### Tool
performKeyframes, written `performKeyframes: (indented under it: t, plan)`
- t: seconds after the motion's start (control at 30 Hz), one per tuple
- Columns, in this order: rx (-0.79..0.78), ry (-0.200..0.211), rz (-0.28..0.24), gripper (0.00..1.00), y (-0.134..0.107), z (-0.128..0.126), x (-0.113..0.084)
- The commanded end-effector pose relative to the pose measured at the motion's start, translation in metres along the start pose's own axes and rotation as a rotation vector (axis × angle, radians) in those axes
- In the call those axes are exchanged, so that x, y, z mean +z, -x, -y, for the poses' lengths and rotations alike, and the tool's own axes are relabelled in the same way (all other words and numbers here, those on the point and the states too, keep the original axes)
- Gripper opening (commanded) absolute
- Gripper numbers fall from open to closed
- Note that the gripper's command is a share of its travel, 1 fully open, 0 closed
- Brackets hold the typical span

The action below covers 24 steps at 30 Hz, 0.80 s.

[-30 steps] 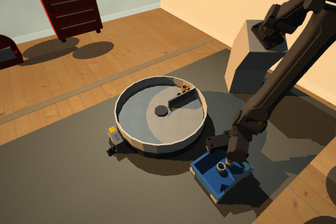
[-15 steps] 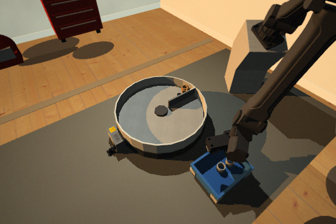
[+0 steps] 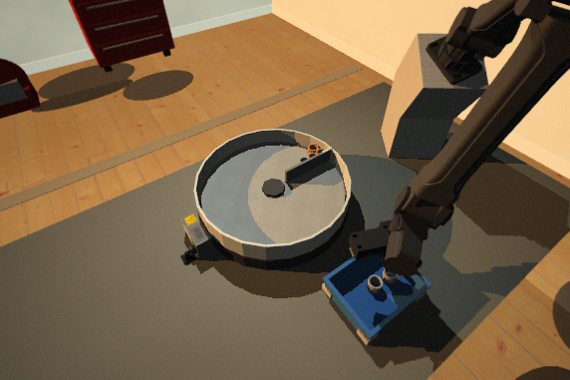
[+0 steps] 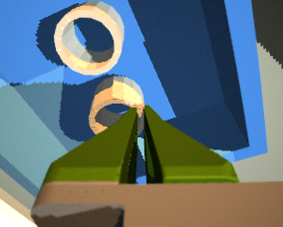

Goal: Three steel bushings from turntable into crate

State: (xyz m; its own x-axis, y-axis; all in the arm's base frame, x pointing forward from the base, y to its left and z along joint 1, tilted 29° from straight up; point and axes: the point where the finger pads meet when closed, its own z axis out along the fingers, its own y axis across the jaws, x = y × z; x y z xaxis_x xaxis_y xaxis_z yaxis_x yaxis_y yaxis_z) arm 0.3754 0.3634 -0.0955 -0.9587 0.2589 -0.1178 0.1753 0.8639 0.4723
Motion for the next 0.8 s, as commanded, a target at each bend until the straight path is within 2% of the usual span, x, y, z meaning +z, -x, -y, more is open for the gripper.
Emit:
performKeyframes:
  t: [0.0, 0.17, 0.37, 0.53, 0.57, 0.77]
  plan:
    - [0.002, 0.019, 0.015, 0.00, 0.004, -0.011, -0.008]
    - [0.003, 0.016, 0.013, 0.00, 0.003, -0.009, -0.006]
    - [0.003, 0.005, 0.004, 0.00, 0.000, -0.004, 0.006]
    - [0.002, 0.003, 0.002, 0.00, -0.001, -0.004, 0.008]
    - [-0.003, 0.026, 0.017, 0.00, 0.003, -0.014, -0.002]
    - [0.001, 0.008, 0.005, 0.00, -0.001, -0.006, 0.005]
